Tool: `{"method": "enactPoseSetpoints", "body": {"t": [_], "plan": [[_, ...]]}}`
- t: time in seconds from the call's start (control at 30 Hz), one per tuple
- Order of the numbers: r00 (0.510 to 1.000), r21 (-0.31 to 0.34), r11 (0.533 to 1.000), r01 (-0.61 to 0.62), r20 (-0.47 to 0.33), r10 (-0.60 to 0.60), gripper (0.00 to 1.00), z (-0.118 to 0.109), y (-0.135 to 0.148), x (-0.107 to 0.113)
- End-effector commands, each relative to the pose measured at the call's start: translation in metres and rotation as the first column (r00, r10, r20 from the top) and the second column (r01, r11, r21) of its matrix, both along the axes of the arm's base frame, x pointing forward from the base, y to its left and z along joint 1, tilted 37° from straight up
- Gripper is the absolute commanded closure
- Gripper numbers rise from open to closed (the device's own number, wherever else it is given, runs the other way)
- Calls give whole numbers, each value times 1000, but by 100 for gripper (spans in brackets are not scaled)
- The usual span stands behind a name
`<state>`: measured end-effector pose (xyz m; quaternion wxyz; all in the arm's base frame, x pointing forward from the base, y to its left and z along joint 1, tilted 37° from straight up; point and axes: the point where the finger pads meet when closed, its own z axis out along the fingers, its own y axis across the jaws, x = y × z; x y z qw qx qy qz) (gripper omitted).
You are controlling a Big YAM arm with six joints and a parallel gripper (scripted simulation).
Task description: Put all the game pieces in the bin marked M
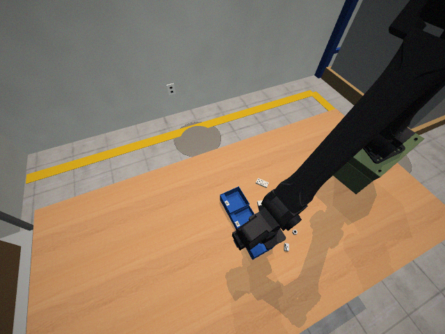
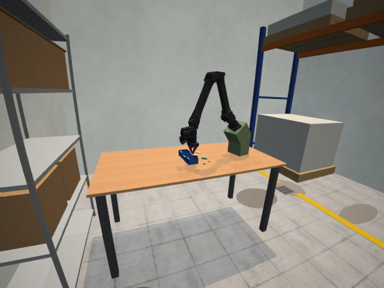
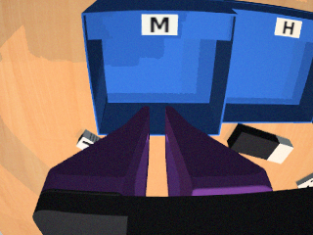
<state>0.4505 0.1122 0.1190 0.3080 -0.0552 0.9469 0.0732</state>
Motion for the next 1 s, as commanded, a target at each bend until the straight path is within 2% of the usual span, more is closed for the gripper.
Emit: {"method": "enactPoseSetpoints", "body": {"t": [0.0, 0.43, 0.47, 0.97], "plan": [[999, 17, 1000, 20, 47, -21, 92, 26, -4, 13], [999, 16, 1000, 17, 47, -17, 92, 27, -4, 13], [999, 14, 1000, 16, 39, -16, 92, 15, -2, 19], [999, 16, 1000, 10, 33, -10, 92, -16, 9, 36]]}}
